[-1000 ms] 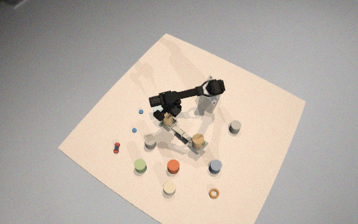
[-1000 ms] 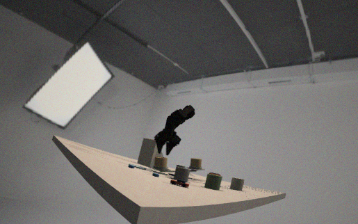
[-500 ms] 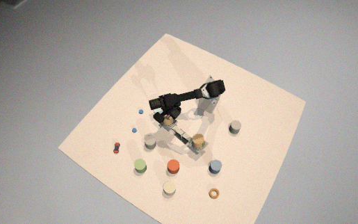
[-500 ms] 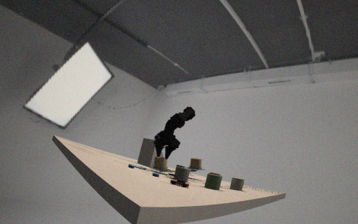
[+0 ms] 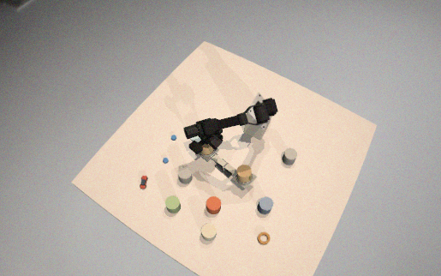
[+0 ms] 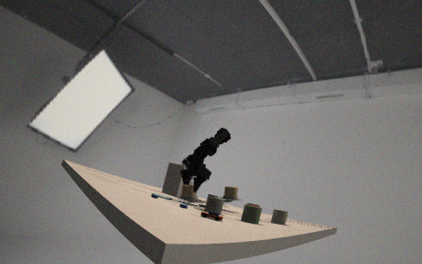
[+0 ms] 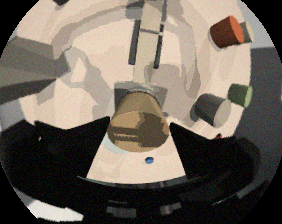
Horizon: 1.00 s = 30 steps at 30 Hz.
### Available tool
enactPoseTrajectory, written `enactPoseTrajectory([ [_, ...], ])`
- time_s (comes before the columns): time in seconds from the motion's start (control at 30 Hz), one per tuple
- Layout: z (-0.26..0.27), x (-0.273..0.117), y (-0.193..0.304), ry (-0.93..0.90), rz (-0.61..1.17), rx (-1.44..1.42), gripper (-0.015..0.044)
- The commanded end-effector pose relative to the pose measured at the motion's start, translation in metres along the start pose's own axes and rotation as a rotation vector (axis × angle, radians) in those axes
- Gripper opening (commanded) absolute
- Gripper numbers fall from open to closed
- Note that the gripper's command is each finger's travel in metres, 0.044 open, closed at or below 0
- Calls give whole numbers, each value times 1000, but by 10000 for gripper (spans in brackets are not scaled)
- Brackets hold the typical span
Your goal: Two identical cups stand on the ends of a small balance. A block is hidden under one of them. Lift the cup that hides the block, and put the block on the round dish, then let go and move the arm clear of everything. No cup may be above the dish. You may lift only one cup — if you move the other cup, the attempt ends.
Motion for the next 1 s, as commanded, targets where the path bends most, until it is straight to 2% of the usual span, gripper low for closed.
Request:
enactPoseTrajectory([
  [0.0,3,8,0,-4,-6,7,440],
  [0.27,4,19,-1,-5,-7,7,440],
  [0.37,4,19,-1,-5,-7,7,361],
  [0.67,4,19,-1,-5,-7,7,301],
  [0.97,2,12,0,-4,-6,7,65],
])
Point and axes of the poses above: the point midway between the two fingers, 35 mm back from their tips, its own x axis out along the fingers, its own z axis across the jaws, y = z × x, the point moved 8 cm from there along -x, back along the fingers, and after that the axes turned 3 degrees about -x, right-handed, at the moved point
